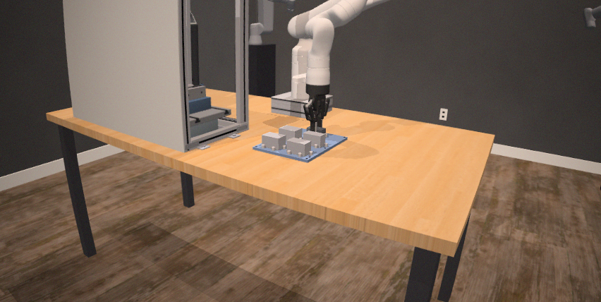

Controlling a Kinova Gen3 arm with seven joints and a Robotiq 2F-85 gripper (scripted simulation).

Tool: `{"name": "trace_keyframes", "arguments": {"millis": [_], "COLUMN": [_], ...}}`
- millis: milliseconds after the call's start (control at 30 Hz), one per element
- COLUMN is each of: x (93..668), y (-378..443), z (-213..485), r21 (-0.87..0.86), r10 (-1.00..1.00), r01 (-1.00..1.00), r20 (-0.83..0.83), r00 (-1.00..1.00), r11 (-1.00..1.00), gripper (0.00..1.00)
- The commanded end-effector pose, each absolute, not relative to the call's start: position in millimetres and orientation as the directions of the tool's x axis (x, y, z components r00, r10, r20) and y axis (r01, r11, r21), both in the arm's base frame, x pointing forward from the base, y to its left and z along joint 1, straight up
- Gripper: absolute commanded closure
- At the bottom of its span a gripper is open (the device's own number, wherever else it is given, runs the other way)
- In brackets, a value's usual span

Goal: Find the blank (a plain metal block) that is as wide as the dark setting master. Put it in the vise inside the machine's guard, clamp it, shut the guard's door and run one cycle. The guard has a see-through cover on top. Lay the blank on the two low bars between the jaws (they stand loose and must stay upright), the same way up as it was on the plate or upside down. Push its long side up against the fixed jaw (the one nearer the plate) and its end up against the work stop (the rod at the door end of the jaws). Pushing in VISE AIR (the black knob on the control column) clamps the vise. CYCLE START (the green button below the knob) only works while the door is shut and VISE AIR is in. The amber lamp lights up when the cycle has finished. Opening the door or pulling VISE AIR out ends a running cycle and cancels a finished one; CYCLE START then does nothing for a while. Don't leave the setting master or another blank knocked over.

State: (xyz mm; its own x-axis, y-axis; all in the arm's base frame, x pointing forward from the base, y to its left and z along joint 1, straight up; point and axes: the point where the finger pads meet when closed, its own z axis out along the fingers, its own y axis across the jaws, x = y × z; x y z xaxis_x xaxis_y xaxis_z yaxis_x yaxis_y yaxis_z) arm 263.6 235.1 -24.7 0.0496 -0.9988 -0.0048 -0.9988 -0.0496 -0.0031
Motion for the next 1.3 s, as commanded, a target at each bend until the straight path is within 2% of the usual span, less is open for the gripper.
{"name": "trace_keyframes", "arguments": {"millis": [0, 1167, 1200, 1267], "x": [263.9, 263.9, 263.9, 263.9], "y": [235.4, 235.4, 235.4, 235.4], "z": [-23.5, -24.3, -24.3, -24.3], "r21": [-0.004, -0.004, -0.004, -0.004], "r10": [-0.999, -0.999, -0.999, -0.999], "r01": [-0.999, -0.999, -0.999, -0.999], "r20": [-0.006, -0.006, -0.006, -0.006], "r00": [0.05, 0.05, 0.05, 0.05], "r11": [-0.05, -0.05, -0.05, -0.05], "gripper": [0.9, 0.9, 0.0, 0.0]}}
